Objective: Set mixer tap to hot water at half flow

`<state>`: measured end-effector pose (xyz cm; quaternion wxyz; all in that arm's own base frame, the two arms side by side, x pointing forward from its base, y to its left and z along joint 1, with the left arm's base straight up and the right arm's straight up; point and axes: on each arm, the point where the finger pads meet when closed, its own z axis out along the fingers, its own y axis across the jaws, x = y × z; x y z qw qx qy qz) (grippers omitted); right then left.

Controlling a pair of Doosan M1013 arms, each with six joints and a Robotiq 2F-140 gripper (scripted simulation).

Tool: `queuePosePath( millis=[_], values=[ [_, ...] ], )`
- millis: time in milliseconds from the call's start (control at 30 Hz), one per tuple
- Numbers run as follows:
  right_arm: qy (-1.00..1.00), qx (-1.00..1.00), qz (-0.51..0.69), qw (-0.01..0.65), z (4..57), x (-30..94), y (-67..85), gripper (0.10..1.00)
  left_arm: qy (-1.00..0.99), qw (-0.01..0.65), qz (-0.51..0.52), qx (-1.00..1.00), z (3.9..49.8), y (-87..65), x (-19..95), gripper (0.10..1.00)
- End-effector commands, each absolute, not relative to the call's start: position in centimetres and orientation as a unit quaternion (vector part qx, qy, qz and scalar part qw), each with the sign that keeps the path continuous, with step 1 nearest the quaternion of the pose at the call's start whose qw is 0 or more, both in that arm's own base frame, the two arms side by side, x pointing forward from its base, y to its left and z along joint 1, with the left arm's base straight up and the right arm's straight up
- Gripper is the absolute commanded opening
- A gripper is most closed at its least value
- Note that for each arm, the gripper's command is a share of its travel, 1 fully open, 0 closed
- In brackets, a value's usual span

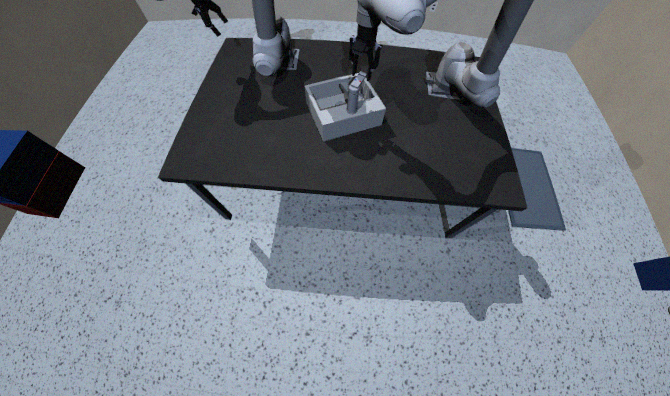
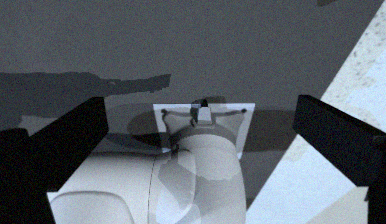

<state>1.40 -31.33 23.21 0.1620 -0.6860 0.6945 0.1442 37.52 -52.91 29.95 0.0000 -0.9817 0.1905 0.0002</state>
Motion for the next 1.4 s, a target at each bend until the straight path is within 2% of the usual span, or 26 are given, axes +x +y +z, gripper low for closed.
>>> queuePosePath(
  millis=[0, 500, 1367],
  values=[
    [0.695, -0.686, 0.144, 0.162, 23.3, 1.4, -31.4, 1.0, 0.191, 0.0, -0.001, -0.982, 30.0, -52.9, 37.5, 0.486],
    [0.695, -0.686, 0.144, 0.162, 23.3, 1.4, -31.4, 1.0, 0.191, 0.0, -0.001, -0.982, 27.9, -52.9, 37.5, 0.486],
    [0.695, -0.686, 0.144, 0.162, 23.3, 1.4, -31.4, 1.0, 0.191, 0.0, -0.001, -0.982, 27.3, -52.9, 37.5, 0.486]
  ],
)
